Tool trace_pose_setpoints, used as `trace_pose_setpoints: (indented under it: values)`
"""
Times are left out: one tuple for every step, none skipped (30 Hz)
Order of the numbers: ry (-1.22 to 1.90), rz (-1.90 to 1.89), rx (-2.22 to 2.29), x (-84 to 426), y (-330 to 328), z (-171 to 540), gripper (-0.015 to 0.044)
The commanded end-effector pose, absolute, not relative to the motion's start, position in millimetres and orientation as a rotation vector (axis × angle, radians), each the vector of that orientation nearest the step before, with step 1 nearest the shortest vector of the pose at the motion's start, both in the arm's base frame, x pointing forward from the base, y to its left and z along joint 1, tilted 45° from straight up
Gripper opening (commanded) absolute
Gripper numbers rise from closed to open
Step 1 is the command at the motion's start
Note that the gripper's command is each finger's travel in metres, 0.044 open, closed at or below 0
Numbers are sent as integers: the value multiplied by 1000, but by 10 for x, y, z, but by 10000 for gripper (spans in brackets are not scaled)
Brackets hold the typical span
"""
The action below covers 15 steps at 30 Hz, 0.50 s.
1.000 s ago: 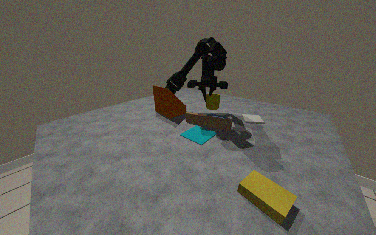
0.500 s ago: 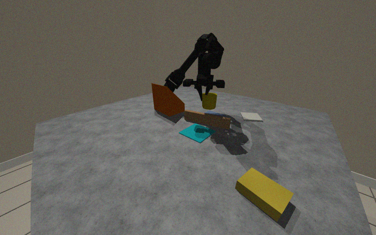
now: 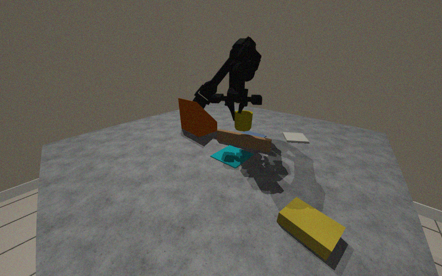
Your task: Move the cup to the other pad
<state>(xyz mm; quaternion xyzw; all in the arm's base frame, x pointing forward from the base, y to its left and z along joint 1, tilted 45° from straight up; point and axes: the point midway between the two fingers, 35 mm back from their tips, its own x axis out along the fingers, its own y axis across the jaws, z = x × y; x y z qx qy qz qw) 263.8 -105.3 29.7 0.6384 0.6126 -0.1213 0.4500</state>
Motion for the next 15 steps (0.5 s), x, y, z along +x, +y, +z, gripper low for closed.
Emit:
trace_pose_setpoints:
  values:
    - [1513,-298,1572,2645,-1132,232,0]
    - [1513,-298,1572,2646,-1148,219,0]
    - [1513,-299,1572,2648,-1164,205,0]
    - [1513,-299,1572,2649,-1180,192,0]
    - [1513,-299,1572,2651,-1195,179,0]
    - [1512,-299,1572,2652,-1211,166,0]
    - [1512,-299,1572,2654,-1227,152,0]
    - [1512,-299,1572,2655,-1242,139,0]
    - [1512,-299,1572,2657,-1258,126,0]
    - [1512,-299,1572,2658,-1274,113,0]
    - [1512,-299,1571,2659,-1290,99,0]
    - [1512,-299,1571,2661,-1305,86,0]
    - [1512,-299,1571,2662,-1321,73,0]
    - [1512,-299,1571,2663,-1337,60,0]
    - [1512,-299,1571,2665,-1353,46,0]
